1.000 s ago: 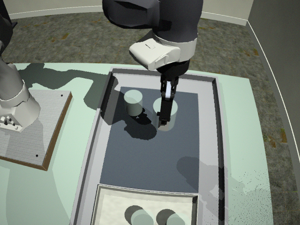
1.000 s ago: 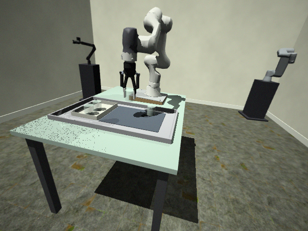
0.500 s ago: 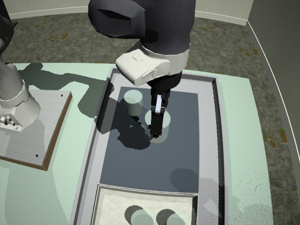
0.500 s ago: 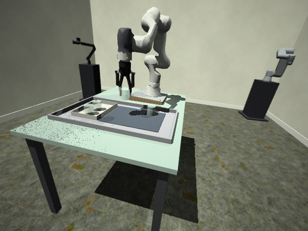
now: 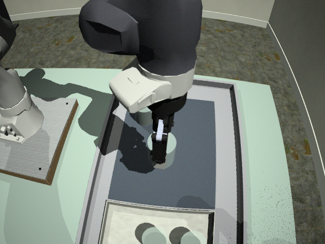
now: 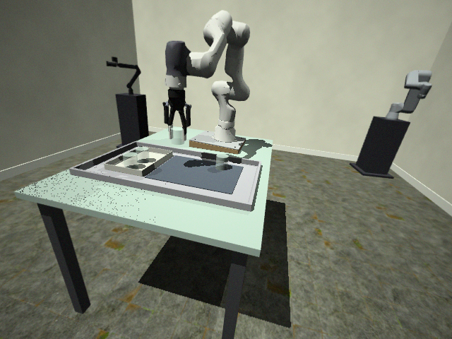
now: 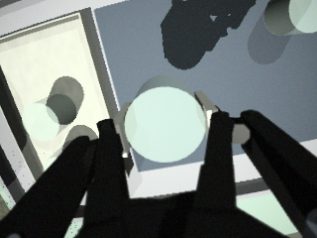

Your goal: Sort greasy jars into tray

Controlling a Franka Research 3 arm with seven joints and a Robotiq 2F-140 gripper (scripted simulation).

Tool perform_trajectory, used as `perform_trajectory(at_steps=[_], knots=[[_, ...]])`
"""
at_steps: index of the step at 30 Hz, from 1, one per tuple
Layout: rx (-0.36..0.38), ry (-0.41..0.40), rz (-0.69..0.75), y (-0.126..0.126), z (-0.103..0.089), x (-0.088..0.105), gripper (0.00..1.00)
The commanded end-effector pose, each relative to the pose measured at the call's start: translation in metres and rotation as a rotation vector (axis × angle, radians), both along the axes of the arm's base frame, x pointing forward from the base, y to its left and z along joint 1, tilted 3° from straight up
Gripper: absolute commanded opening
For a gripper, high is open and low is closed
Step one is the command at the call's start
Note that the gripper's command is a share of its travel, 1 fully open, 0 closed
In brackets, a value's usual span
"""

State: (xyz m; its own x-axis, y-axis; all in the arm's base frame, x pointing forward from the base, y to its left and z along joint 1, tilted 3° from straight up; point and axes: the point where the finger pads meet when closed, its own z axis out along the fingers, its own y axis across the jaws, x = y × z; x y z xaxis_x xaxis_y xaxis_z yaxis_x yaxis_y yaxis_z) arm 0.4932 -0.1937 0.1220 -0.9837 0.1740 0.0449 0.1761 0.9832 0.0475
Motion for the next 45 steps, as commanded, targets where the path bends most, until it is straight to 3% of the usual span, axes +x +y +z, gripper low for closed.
perform_trajectory(at_steps=[1, 45], knots=[[-0.003, -0.010, 0.037, -0.013, 0.002, -0.005, 0.00], [-0.003, -0.010, 0.037, -0.120, -0.002, -0.070, 0.00]])
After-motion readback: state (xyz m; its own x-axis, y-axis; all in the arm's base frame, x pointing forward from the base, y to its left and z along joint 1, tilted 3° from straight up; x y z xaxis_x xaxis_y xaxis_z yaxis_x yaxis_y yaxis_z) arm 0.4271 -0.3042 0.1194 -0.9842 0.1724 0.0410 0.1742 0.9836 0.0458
